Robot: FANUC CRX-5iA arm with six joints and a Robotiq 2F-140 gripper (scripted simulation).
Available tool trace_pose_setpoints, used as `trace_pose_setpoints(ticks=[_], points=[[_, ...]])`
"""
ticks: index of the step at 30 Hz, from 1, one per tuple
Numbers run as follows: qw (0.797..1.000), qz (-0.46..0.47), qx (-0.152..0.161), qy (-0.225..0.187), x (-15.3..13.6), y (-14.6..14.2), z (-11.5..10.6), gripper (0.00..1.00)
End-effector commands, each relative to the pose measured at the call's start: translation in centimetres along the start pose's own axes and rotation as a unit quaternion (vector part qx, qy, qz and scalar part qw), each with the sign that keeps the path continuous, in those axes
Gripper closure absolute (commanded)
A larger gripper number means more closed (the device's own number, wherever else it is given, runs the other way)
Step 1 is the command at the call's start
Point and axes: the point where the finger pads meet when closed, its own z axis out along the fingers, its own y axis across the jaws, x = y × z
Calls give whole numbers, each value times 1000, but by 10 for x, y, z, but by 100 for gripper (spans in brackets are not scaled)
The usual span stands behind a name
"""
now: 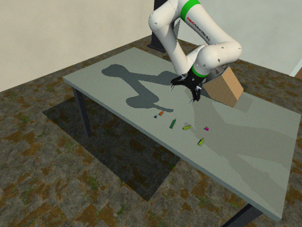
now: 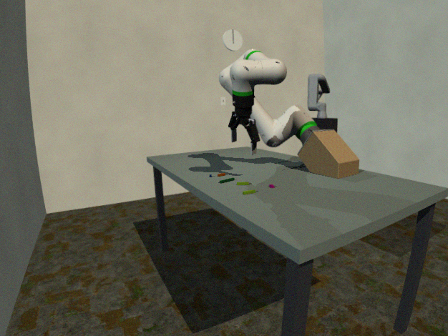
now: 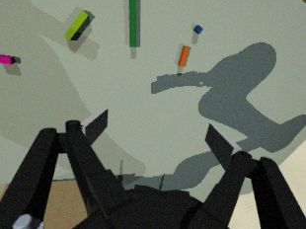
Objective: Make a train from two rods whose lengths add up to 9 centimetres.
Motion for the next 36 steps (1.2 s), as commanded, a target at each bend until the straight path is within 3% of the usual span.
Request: trace_pose_setpoints(ticks=[1,8,10,11,16,36], points=[[996,-70,32,32,14,-30,8,0],[974,-194,77,93,33,-83,15,0],[974,-194,77,93,33,-83,15,0],[958,-243,92,119,38,-105,16,0],[930,-313,112,159,45,-136,15,0],[927,-319,113,163,45,-139,15,0]])
